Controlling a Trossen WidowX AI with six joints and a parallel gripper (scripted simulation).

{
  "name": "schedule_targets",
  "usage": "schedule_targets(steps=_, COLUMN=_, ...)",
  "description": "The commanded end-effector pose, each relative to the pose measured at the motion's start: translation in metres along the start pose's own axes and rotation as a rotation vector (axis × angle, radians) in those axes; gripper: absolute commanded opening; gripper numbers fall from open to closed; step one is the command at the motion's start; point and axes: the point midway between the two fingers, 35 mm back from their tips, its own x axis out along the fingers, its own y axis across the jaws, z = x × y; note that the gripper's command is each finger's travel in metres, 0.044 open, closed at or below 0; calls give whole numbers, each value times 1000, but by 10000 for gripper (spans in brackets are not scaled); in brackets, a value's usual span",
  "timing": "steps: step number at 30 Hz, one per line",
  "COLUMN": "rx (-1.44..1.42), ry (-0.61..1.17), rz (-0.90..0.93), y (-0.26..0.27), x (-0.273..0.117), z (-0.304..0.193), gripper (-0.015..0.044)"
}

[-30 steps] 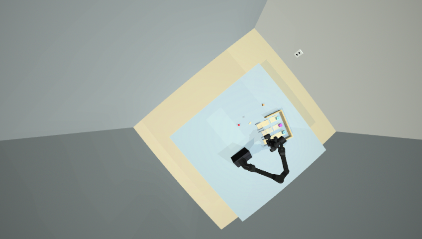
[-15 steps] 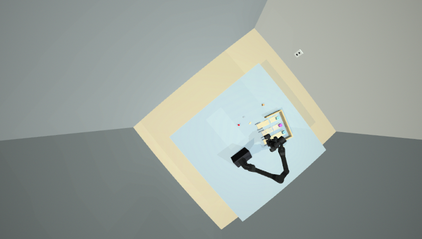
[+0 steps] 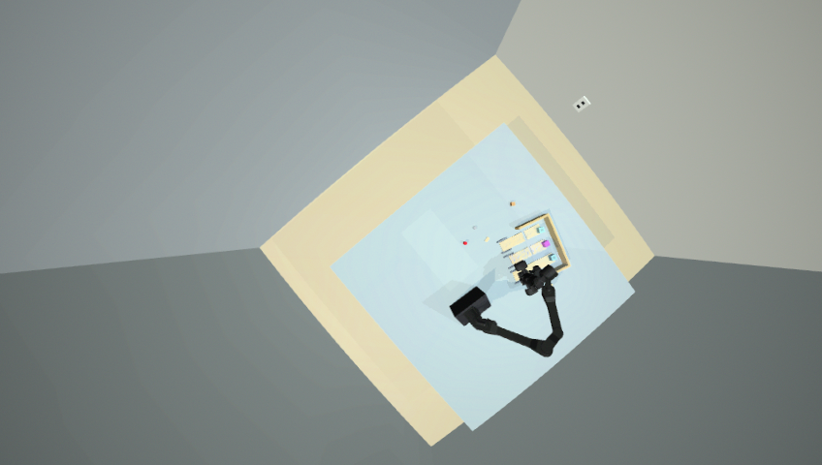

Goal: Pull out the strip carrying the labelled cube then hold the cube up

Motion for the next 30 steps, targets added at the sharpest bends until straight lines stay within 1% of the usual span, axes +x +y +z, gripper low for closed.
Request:
schedule_targets(steps=1, rx=-5, ry=1, rz=-4, y=0, x=2, z=0, gripper=0)
schedule_targets(steps=8, rx=-5, ry=1, rz=-4, y=0, x=2, z=-2, gripper=0)
schedule_targets(steps=30, rx=-7, ry=2, rz=-4, y=1, x=3, z=-36, gripper=0)
